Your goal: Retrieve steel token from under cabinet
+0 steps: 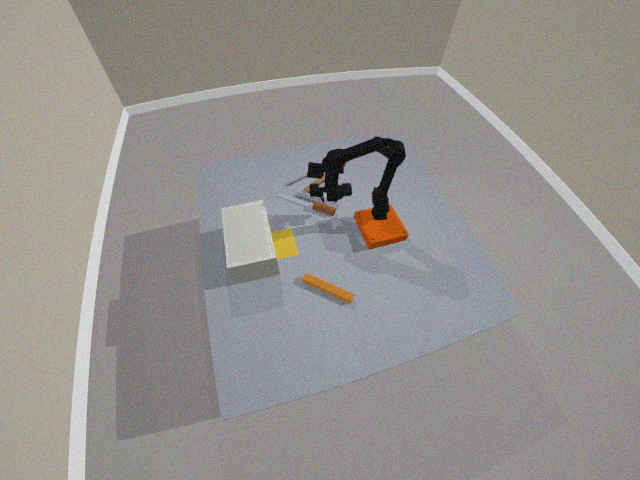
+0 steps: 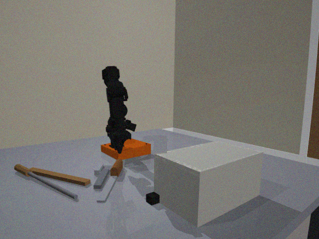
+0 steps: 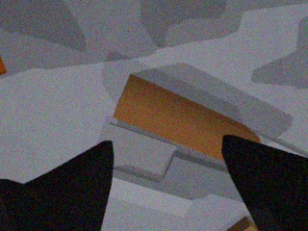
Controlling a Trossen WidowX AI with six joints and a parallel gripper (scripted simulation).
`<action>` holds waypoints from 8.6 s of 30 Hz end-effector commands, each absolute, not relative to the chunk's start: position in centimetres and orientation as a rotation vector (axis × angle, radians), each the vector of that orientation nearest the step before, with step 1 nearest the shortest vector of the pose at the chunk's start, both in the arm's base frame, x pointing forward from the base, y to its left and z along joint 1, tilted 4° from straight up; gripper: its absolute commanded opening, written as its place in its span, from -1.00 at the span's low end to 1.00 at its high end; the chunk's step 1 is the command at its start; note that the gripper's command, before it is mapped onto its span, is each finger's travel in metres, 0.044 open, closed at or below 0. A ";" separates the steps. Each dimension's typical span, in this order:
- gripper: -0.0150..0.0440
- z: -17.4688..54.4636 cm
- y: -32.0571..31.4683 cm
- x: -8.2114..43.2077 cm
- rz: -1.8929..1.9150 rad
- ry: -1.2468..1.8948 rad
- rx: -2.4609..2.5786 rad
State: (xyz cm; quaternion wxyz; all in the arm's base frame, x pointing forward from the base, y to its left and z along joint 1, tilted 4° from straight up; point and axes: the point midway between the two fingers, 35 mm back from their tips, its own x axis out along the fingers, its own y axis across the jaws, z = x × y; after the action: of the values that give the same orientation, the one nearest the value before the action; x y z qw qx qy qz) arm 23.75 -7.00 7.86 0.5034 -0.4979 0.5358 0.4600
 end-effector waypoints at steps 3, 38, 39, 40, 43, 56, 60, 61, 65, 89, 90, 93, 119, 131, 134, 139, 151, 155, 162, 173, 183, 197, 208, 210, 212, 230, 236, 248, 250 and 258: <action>0.42 7.9 -7.0 23.7 1.070 1.318 -1.164; 0.42 7.9 -7.0 23.7 0.855 1.415 -0.957; 0.42 7.9 -7.0 23.7 0.849 1.417 -0.951; 0.42 7.9 -7.0 23.7 0.843 1.420 -0.945; 0.42 7.9 -7.0 23.7 0.824 1.427 -0.927; 0.42 7.9 -7.0 23.8 0.744 1.455 -0.849; 0.42 7.9 -7.0 23.8 0.719 1.463 -0.825; 0.42 7.9 -7.0 23.8 0.713 1.465 -0.819; 0.42 7.9 -7.0 23.8 0.688 1.473 -0.795; 0.42 7.9 -7.0 23.8 0.539 1.513 -0.649; 0.42 7.9 -7.0 23.8 0.533 1.515 -0.643; 0.42 7.9 -7.0 23.8 0.514 1.519 -0.624; 0.42 7.9 -7.0 23.8 0.352 1.548 -0.465; 0.42 7.9 -6.9 23.8 0.278 1.558 -0.391; 0.42 7.9 -6.9 23.8 0.259 1.560 -0.372; 0.42 7.9 -6.9 23.8 0.228 1.563 -0.341; 0.42 7.9 -6.9 23.8 0.153 1.568 -0.267; 0.42 7.9 -6.9 23.8 0.128 1.569 -0.242; 0.42 7.9 -6.9 23.8 0.085 1.570 -0.199; 0.42 7.9 -6.9 23.8 0.016 1.570 -0.131; 0.42 7.9 -6.9 23.8 -0.046 1.569 -0.069; 0.42 7.9 -6.9 23.8 -0.132 1.563 0.018; 0.42 7.9 -6.9 23.8 -0.200 1.557 0.087; 0.42 7.9 -6.9 23.8 -0.212 1.555 0.099; 0.42 7.9 -6.9 23.8 -0.225 1.554 0.111; 0.42 7.9 -6.9 23.8 -0.335 1.537 0.223; 0.42 7.9 -6.9 23.8 -0.371 1.530 0.260; 0.42 7.9 -6.9 23.8 -0.444 1.515 0.334; 0.42 7.5 -7.0 23.8 -0.448 1.514 0.338; 0.42 5.4 -7.4 23.8 -0.473 1.508 0.362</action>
State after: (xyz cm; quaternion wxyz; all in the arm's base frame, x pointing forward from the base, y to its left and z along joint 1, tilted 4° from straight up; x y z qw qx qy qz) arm 24.05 -7.30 6.14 0.6923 0.1582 0.6732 -0.2061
